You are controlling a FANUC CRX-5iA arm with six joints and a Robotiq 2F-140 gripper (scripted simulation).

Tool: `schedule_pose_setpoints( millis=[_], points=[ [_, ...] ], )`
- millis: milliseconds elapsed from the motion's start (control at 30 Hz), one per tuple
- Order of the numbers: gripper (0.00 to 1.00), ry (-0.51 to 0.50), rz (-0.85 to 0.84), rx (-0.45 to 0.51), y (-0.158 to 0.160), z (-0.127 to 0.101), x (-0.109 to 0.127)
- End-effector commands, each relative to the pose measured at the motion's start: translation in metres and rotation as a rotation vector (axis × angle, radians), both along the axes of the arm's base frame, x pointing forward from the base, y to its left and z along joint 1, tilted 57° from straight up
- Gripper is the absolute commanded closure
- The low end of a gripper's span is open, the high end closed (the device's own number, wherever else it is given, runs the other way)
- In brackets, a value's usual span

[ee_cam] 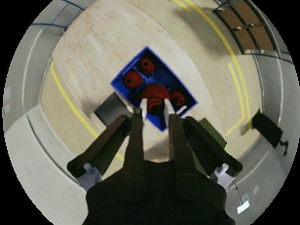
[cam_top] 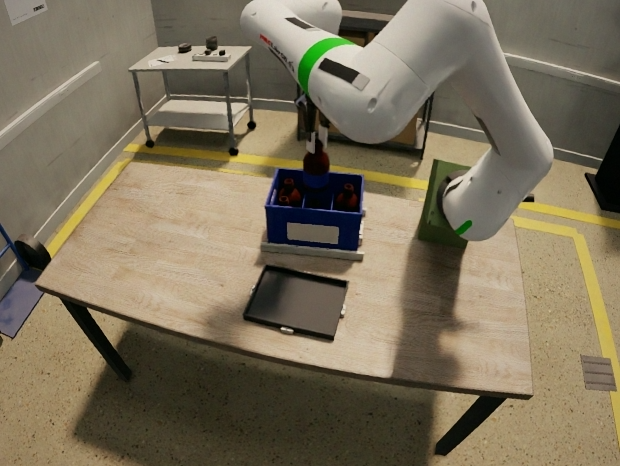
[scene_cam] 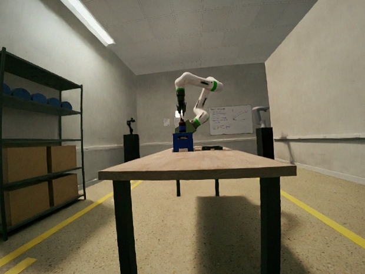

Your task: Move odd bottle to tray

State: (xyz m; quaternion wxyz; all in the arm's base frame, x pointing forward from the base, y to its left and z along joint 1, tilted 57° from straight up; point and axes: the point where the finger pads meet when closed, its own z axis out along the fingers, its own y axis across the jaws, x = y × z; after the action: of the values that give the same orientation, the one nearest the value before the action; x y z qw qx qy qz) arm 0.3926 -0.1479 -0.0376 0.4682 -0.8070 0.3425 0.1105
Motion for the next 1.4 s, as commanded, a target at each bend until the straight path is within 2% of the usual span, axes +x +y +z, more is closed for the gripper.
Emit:
schedule_pose_setpoints(
  millis=[0, 1367],
  points=[
    [0.9, 0.0, -0.001, -0.001, 0.002, 0.005, 0.0],
    [0.9, 0.0, -0.001, -0.001, 0.041, 0.065, -0.001]
  ],
)
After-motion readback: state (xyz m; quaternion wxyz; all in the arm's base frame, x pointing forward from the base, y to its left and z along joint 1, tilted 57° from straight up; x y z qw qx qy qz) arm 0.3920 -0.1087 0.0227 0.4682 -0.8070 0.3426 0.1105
